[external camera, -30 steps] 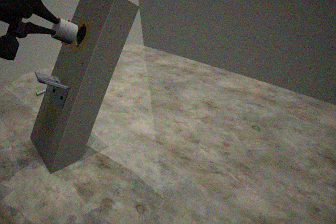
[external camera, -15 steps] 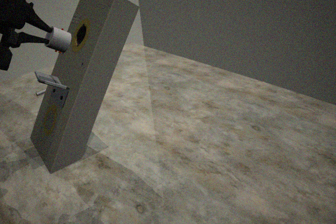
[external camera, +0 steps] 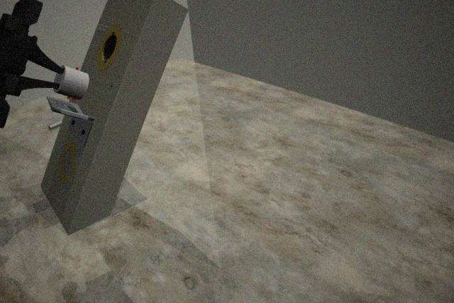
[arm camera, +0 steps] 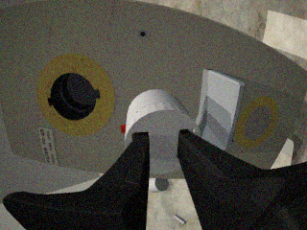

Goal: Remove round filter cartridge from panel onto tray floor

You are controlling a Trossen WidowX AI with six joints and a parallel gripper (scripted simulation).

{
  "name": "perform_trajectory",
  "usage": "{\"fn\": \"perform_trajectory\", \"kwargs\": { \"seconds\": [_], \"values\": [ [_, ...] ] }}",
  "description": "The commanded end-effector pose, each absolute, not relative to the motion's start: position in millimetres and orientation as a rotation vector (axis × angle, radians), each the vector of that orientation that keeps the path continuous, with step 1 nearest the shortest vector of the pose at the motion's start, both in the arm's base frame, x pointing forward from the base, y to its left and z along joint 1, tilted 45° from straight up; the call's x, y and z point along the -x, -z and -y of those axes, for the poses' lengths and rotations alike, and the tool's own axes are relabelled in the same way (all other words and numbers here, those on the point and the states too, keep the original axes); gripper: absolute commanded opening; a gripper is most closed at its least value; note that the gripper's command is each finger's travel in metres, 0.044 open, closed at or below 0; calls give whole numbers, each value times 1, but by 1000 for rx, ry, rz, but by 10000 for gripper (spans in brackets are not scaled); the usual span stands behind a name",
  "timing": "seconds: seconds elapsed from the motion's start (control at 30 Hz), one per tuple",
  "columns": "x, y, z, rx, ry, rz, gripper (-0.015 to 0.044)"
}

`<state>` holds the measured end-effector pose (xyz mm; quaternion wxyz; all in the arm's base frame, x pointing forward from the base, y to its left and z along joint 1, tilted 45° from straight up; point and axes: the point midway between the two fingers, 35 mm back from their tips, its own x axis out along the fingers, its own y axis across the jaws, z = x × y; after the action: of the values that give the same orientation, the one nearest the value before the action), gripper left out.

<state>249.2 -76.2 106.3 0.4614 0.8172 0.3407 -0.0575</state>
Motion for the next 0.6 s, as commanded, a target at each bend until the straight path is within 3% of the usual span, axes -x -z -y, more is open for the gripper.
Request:
{"fn": "perform_trajectory", "kwargs": {
  "seconds": [0.0,0.57],
  "values": [
    [-251,-108,78,-2006,139,-835,79],
    [-251,-108,78,-2006,139,-835,96]
  ]
}}
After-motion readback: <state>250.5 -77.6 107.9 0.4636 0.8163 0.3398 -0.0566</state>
